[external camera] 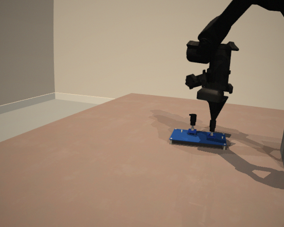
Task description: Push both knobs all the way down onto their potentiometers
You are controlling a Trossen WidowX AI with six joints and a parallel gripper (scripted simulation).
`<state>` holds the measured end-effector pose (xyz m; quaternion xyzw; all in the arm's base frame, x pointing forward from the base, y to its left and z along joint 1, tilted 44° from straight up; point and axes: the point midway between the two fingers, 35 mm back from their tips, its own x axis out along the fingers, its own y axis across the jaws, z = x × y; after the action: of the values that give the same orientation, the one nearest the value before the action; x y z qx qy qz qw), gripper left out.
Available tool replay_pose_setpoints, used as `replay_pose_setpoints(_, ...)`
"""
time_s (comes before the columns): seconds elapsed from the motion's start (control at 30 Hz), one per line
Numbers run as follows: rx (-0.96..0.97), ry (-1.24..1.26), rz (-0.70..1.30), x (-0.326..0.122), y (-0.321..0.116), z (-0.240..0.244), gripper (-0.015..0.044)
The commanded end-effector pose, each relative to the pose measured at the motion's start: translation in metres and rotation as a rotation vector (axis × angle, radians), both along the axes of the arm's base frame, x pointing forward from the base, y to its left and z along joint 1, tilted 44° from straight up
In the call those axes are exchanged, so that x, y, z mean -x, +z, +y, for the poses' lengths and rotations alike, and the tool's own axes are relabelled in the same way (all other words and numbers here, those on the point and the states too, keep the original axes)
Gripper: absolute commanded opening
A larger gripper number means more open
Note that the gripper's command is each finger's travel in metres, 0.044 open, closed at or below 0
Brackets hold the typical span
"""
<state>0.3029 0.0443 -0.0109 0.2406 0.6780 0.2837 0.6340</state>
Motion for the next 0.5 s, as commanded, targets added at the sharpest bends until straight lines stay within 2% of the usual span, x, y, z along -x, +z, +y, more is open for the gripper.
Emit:
replay_pose_setpoints(0.0, -0.007, 0.028, 0.004, -0.0001, -0.0092, 0.0125, 0.0000)
replay_pose_setpoints(0.47, -0.007, 0.028, 0.004, 0.0002, -0.0114, 0.0146, 0.0000)
